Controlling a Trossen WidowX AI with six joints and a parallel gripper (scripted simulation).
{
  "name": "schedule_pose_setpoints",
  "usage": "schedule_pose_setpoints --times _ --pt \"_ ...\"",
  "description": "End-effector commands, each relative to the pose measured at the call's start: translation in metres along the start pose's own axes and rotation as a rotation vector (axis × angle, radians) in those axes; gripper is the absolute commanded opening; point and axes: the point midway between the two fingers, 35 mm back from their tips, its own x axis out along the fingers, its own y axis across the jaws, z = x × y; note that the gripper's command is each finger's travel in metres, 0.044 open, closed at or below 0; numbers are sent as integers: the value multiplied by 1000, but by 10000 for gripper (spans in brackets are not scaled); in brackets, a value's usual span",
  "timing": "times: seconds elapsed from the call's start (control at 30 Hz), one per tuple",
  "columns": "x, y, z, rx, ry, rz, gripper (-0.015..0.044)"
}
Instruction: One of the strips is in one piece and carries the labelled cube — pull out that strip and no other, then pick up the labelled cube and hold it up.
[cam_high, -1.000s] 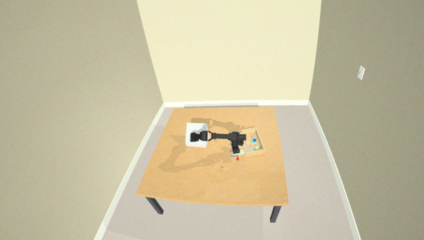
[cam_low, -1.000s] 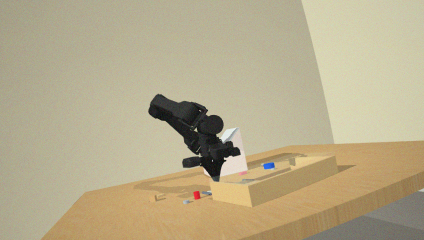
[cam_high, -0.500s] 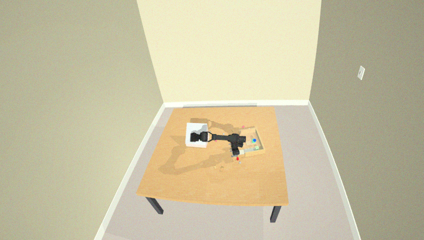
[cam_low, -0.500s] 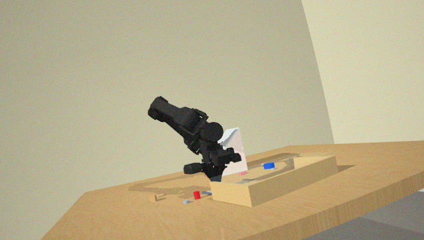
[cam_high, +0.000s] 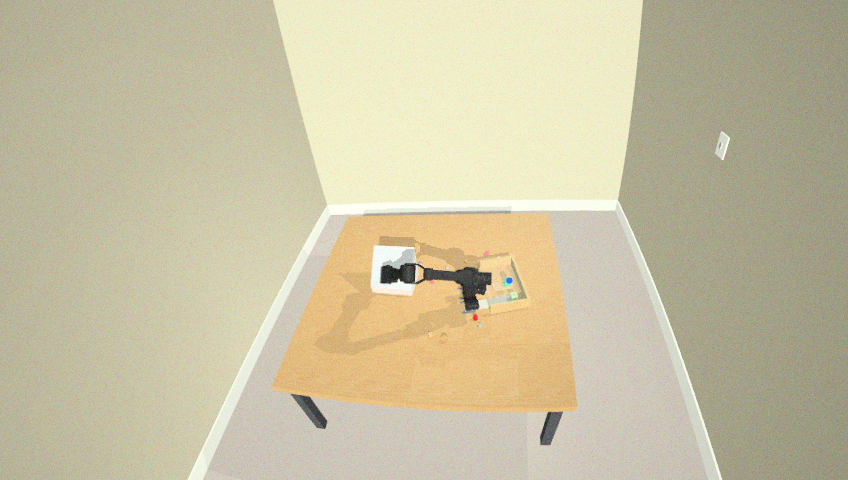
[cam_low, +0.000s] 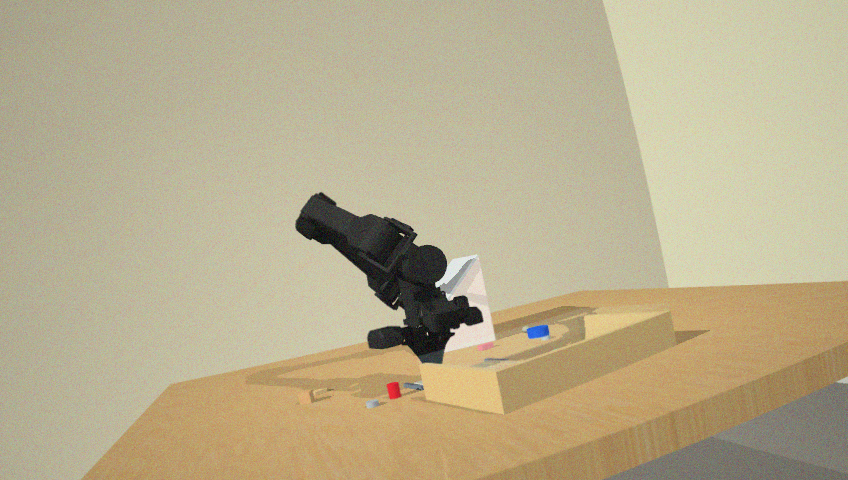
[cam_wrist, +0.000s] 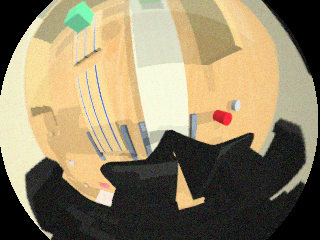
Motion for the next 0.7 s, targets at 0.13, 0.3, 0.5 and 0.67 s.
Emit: schedule_pose_setpoints --times 0.13,0.3,0.5,0.67 --pt "1 0 0 -5 1 -2 0" --pt "1 0 0 -5 1 -2 0" --pt "2 0 0 -5 1 -2 0" --pt "2 0 0 -5 1 -2 0"
